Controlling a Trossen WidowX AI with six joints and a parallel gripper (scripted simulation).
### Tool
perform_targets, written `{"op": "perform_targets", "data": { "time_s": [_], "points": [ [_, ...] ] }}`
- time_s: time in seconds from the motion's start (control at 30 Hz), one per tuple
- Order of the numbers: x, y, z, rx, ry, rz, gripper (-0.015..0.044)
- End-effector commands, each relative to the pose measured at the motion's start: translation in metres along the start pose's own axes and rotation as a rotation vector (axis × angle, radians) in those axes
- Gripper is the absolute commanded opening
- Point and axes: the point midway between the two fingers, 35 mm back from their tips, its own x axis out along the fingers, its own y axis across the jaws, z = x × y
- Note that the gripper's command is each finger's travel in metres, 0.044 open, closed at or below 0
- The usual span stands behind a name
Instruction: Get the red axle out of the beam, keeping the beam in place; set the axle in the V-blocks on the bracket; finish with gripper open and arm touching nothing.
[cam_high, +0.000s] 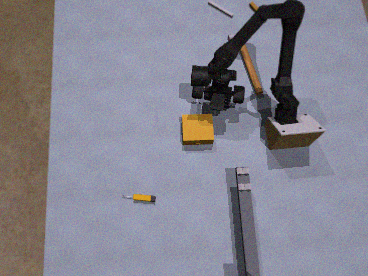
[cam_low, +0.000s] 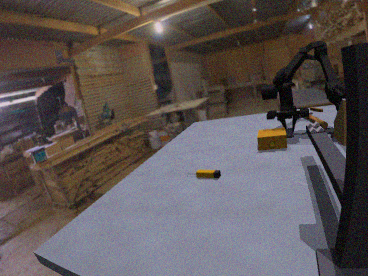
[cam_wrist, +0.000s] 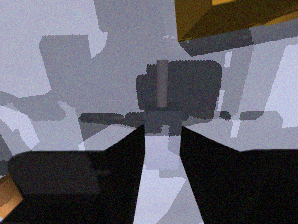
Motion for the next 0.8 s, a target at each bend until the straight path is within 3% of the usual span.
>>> {"op": "perform_targets", "data": {
  "time_s": [0.0, 0.57, 0.77],
  "points": [
    [-0.002, 0.0, 0.0, -0.003, 0.001, 0.0, 0.0],
    [-0.079, -0.002, 0.006, -0.003, -0.003, 0.002, 0.0],
    [-0.081, -0.002, 0.006, -0.025, -0.002, 0.001, 0.0]
  ]
}}
